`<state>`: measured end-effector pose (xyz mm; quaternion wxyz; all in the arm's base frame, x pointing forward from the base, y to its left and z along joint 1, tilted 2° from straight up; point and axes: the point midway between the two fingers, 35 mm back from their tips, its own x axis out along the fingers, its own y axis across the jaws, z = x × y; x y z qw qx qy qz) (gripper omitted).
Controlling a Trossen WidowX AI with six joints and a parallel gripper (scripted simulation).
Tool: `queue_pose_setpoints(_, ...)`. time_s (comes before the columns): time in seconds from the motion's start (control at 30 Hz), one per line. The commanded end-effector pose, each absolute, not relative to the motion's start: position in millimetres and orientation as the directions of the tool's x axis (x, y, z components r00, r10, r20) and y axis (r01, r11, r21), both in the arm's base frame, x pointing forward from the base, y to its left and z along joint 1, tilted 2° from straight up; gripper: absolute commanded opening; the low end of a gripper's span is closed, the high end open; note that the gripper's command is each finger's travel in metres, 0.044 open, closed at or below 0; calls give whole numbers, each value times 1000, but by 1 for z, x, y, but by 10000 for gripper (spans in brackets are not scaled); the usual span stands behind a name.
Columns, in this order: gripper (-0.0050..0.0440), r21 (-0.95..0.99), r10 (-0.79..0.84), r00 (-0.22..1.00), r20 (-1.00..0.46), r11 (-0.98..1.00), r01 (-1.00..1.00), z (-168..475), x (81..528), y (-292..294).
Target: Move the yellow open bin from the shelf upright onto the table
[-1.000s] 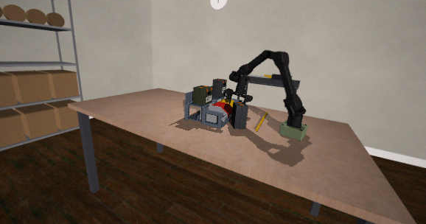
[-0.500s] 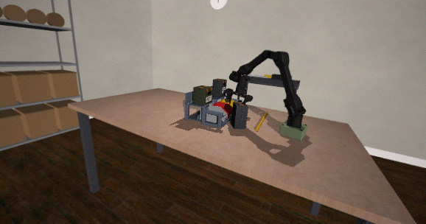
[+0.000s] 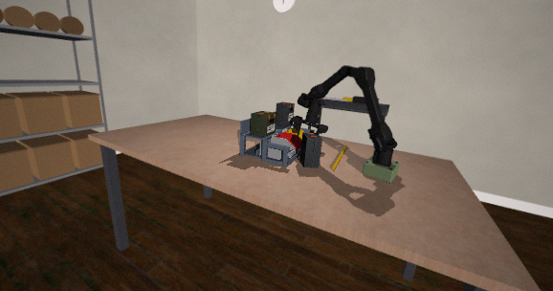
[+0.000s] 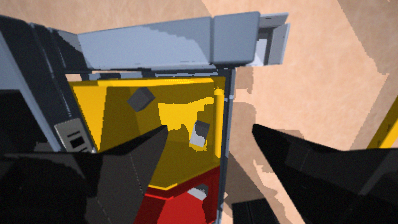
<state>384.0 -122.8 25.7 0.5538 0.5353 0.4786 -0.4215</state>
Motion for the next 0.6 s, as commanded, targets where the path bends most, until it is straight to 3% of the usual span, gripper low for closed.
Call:
queue_pose_setpoints(0.0,425,211,44,208,-977,74,975,32,387,-123)
queue_pose_setpoints(0.57,425,211,44,208,-977,74,975,25,387,-123)
